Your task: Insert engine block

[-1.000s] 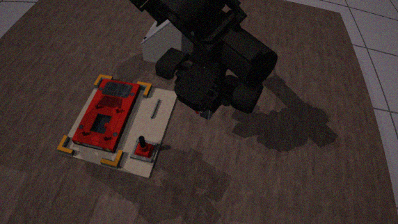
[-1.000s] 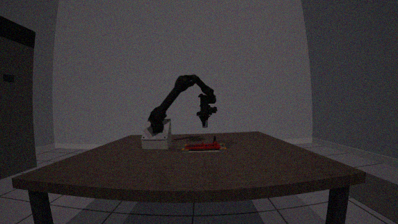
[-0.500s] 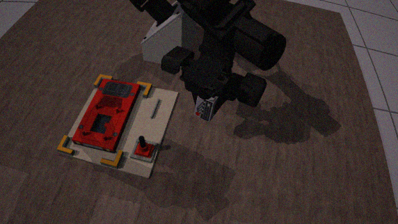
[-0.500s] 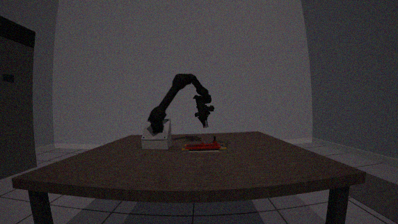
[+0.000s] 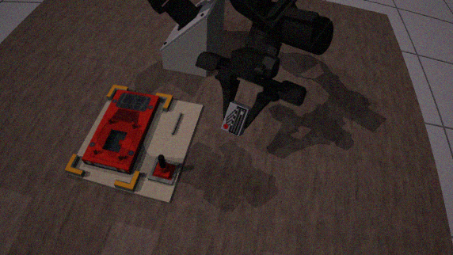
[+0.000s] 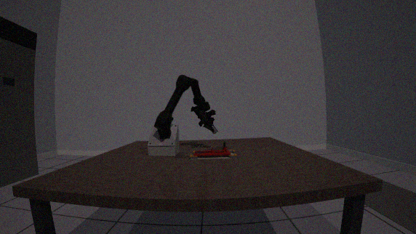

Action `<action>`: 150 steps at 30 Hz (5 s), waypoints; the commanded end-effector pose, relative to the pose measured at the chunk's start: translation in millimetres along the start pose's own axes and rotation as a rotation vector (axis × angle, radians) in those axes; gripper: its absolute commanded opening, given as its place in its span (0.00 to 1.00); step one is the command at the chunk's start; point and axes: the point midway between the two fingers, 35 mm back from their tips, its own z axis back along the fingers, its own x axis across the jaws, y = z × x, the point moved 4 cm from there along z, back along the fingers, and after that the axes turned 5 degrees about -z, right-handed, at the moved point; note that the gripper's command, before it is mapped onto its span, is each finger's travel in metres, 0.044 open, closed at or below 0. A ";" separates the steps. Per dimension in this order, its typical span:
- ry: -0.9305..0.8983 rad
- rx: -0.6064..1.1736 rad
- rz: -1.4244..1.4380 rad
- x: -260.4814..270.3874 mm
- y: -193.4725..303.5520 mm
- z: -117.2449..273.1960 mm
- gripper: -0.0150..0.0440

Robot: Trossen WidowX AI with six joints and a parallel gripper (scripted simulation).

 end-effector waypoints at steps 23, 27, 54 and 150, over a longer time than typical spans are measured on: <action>0.001 -0.068 0.006 -2.5 25.9 -26.9 0.25; 0.002 -0.068 0.006 -2.9 29.2 -31.2 0.25; 0.003 -0.070 0.007 -6.0 52.9 -62.0 0.25; 0.030 0.417 0.017 9.9 35.5 -52.3 1.00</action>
